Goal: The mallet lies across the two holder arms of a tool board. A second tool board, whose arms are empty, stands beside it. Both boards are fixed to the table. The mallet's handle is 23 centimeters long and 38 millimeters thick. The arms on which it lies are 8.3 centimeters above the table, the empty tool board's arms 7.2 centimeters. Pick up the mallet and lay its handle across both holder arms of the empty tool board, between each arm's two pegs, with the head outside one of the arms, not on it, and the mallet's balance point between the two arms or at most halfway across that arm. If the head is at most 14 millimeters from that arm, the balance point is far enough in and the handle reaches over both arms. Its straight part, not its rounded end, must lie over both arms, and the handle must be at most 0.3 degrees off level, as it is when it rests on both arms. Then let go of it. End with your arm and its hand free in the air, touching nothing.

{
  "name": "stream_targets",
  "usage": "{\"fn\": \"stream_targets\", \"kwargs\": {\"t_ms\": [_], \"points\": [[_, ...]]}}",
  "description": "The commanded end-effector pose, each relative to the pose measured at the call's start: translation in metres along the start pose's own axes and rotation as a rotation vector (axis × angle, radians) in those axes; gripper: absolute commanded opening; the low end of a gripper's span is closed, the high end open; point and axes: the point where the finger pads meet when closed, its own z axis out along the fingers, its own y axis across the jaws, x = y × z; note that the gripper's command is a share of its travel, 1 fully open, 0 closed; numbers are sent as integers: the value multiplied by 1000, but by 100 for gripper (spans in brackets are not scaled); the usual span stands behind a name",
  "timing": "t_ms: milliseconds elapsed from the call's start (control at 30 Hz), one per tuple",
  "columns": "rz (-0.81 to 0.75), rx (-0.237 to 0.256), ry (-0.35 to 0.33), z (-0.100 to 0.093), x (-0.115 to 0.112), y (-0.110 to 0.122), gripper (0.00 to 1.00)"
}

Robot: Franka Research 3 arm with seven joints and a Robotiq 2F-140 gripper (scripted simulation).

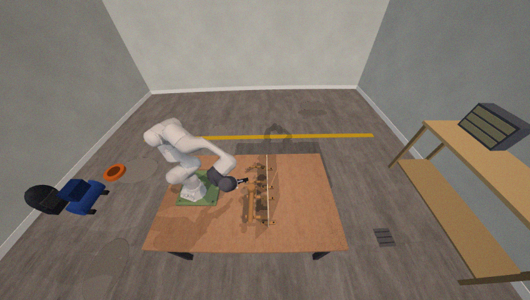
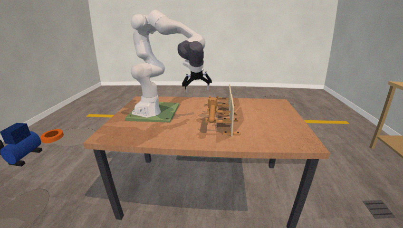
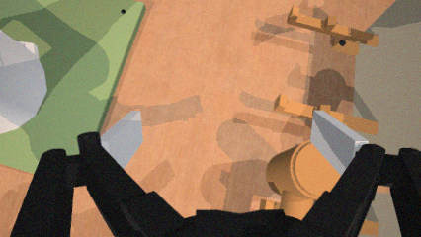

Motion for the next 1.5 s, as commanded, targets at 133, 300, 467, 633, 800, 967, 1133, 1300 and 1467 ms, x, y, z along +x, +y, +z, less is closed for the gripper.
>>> {"fn": "stream_targets", "kwargs": {"t_ms": [133,300,467,633,800,967,1133,1300,1467], "points": [[128,-17,-163,-12,-31,26,100],[163,-8,-311,-19,-55,48,100],[185,-6,-417,-25,-71,66,100],[214,10,-513,-30,-88,78,100],[231,16,-578,-34,-99,87,100],[232,16,-582,-34,-99,88,100],[232,16,-582,-34,-99,88,100],[232,16,-582,-34,-99,88,100],[232,16,-582,-34,-99,88,100]]}}
